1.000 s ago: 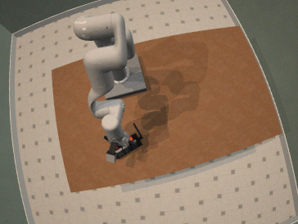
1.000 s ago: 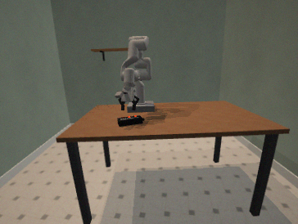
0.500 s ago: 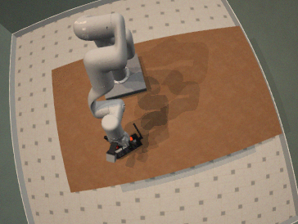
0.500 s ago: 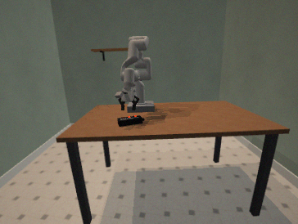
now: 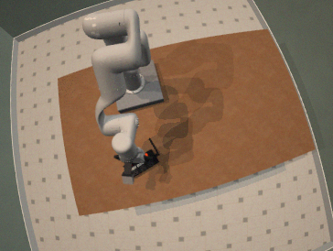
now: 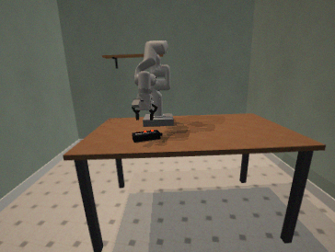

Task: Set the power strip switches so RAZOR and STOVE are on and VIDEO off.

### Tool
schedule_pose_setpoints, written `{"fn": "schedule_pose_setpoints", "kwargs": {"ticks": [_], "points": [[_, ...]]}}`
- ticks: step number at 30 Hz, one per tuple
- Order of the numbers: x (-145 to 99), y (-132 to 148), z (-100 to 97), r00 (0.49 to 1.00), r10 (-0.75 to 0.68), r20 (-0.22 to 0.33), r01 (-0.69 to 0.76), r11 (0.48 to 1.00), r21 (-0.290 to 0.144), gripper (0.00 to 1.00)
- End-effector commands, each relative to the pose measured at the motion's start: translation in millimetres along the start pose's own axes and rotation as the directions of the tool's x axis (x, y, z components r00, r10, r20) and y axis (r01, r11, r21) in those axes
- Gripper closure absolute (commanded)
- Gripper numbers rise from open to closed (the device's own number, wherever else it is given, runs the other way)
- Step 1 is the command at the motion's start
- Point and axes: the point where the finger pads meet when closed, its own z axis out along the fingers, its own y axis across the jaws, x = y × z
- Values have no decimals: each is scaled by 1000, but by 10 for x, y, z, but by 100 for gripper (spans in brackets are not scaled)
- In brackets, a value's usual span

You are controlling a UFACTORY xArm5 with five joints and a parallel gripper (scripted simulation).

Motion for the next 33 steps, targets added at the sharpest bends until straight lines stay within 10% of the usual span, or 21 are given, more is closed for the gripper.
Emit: {"fn": "schedule_pose_setpoints", "kwargs": {"ticks": [1,10,33], "points": [[-5,-7,-157,993,-91,73,92,996,-2,0],[-109,-8,-519,946,-264,188,263,964,28,0],[-113,-13,-511,937,-293,188,292,956,34,0]]}}
